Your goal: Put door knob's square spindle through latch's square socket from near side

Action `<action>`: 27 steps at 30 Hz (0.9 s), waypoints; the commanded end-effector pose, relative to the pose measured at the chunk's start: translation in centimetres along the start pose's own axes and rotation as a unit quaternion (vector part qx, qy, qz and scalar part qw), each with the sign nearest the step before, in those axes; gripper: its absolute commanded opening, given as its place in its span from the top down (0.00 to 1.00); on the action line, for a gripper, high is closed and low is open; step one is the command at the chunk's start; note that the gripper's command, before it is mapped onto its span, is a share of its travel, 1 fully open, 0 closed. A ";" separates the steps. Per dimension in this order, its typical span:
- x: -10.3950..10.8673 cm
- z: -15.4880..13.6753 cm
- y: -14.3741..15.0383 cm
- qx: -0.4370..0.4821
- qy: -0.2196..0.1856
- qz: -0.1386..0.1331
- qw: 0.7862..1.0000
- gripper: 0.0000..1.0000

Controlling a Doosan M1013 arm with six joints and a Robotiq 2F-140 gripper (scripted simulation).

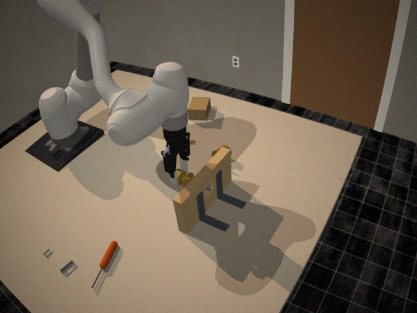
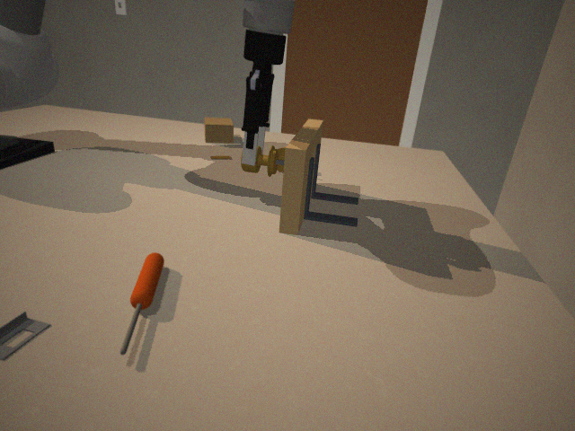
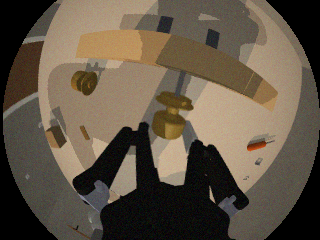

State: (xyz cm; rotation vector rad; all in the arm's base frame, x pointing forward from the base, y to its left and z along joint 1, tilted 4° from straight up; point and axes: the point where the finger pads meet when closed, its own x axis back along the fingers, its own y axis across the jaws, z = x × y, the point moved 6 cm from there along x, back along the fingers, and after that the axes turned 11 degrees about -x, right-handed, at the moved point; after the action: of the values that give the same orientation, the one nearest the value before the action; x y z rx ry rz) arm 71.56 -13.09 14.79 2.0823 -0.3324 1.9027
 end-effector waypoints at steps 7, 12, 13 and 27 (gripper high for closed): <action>0.1 0.3 -0.3 0.000 -0.002 0.001 1.000 0.58; 0.1 0.3 -0.3 0.000 -0.002 0.001 1.000 0.58; 0.1 0.3 -0.3 0.000 -0.002 0.001 1.000 0.58; 0.1 0.7 -0.4 0.000 -0.002 0.001 1.000 0.58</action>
State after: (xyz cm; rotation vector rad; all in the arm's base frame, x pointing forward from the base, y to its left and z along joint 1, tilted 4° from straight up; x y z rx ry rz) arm 72.12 -13.20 14.78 2.0822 -0.3326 1.9027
